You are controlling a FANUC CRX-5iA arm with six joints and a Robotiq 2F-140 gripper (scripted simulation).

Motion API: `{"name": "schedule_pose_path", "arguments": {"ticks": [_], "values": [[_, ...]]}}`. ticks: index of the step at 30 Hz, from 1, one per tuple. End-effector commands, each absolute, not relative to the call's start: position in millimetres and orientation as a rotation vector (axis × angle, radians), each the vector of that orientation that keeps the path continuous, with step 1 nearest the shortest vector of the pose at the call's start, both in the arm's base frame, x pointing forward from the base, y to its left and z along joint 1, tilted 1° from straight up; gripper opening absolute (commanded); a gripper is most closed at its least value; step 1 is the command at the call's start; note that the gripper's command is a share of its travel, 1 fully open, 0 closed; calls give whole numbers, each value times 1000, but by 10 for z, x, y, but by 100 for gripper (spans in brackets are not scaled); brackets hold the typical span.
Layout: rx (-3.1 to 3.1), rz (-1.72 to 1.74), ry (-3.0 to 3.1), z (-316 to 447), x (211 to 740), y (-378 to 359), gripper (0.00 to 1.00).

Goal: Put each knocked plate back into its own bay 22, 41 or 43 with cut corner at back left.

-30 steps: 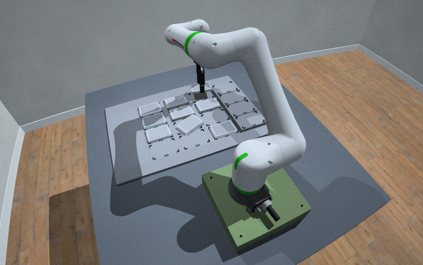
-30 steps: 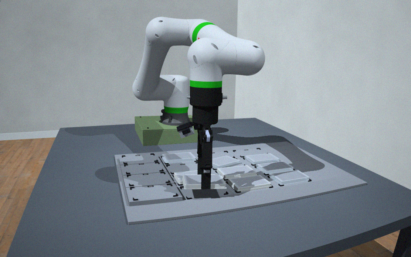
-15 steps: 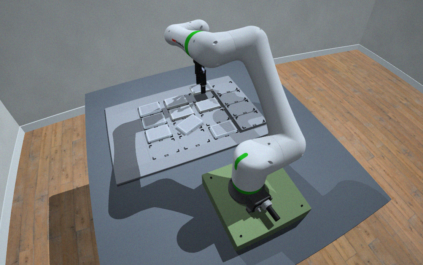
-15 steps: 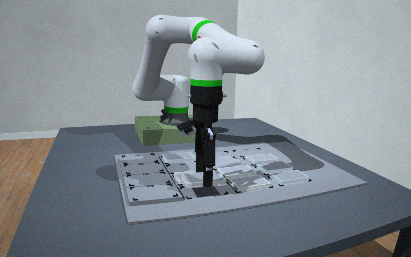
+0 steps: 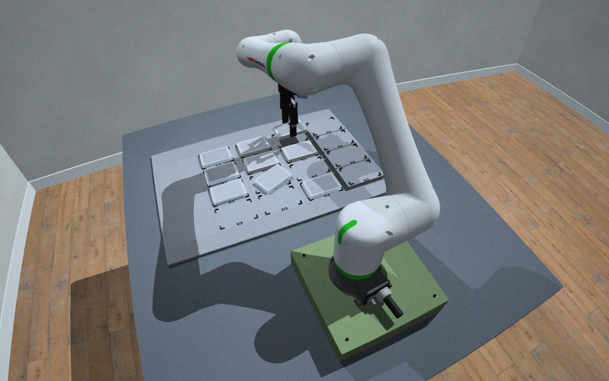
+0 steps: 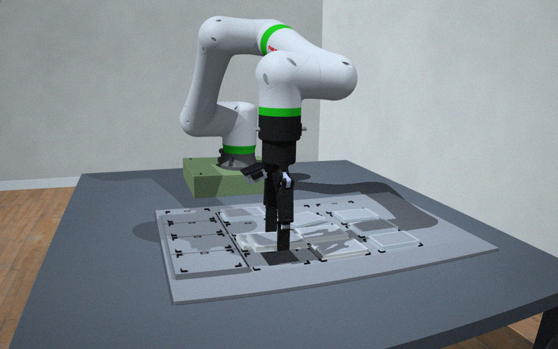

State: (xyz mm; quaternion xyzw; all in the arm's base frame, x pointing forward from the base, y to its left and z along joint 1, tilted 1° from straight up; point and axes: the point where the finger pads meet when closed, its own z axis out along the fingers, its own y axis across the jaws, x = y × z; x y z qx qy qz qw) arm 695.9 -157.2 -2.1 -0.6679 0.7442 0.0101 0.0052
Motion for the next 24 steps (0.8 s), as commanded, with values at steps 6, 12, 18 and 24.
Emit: {"name": "schedule_pose_path", "arguments": {"ticks": [6, 12, 18, 24], "values": [[-2091, 29, 2329, -87, 6972, -1578, 10], [-2091, 28, 2329, -141, 6974, -1578, 10], [-2091, 29, 2329, -221, 6976, -1577, 10], [-2091, 28, 2329, -261, 6978, -1577, 10]]}}
